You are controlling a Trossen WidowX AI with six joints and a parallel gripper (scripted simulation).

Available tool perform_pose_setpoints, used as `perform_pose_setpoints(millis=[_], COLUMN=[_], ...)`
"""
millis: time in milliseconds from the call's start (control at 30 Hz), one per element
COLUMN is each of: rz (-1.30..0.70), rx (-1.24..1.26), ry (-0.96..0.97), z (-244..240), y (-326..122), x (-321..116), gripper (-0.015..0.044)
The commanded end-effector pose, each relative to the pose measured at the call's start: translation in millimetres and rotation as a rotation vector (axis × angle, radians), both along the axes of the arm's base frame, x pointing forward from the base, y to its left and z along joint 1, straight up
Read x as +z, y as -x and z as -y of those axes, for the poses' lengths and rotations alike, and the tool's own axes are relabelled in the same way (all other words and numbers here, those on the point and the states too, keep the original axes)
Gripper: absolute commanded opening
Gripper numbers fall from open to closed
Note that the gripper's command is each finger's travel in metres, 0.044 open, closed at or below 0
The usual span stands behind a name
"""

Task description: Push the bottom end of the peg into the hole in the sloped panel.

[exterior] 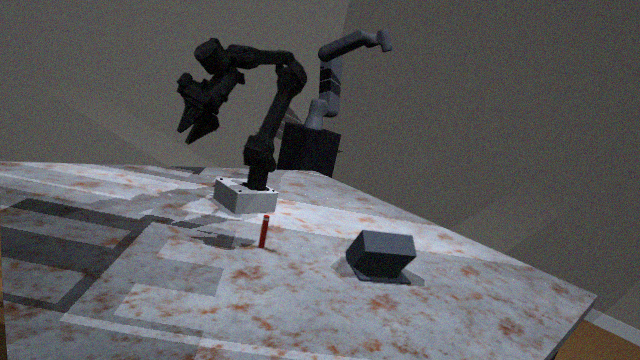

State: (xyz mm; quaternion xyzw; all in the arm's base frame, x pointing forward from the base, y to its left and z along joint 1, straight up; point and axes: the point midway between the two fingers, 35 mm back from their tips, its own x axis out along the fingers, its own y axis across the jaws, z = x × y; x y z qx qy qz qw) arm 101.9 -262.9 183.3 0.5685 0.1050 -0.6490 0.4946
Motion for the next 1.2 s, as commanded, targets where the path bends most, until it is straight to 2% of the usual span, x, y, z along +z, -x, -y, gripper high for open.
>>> perform_pose_setpoints(millis=[0,1167], rz=[-0.053,-0.433], rx=[0.136,1.209], ry=[-0.022,-0.138], z=[-4,-72], y=[-16,-131], x=[-6,-65], gripper=[0.044,0.044])
